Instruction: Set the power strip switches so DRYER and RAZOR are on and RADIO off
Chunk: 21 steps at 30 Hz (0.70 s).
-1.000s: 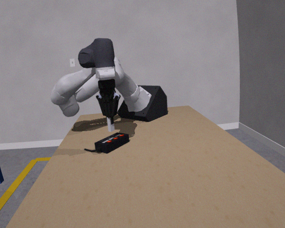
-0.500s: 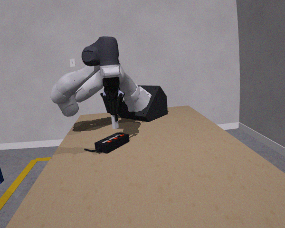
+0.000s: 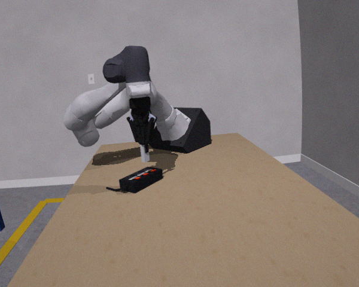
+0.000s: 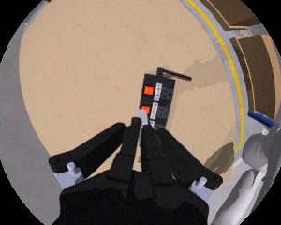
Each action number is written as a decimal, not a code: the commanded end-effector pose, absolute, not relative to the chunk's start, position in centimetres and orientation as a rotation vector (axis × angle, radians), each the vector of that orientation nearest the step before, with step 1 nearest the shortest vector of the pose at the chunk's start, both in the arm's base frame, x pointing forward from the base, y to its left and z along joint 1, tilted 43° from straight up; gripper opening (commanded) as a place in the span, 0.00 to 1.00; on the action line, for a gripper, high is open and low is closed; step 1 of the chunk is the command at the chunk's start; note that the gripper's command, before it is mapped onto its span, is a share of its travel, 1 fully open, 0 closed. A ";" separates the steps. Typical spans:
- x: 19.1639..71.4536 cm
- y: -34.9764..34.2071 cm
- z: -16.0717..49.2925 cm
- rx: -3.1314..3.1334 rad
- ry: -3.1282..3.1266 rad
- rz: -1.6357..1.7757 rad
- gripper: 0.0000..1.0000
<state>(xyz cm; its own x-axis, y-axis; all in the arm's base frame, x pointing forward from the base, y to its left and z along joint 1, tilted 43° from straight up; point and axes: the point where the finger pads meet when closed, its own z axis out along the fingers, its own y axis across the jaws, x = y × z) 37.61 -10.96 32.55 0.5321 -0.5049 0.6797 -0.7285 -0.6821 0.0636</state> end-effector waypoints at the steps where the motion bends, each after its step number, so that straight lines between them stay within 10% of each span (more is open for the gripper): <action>1: 37.5 -11.0 32.6 2.429 -1.031 0.920 0.00; 21: 37.7 -11.2 32.3 2.429 -1.031 0.920 0.00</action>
<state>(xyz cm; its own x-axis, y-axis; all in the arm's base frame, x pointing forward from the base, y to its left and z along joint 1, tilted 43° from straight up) 37.62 -11.08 32.46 0.5286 -0.5082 0.6800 -0.7323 -0.6781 0.0626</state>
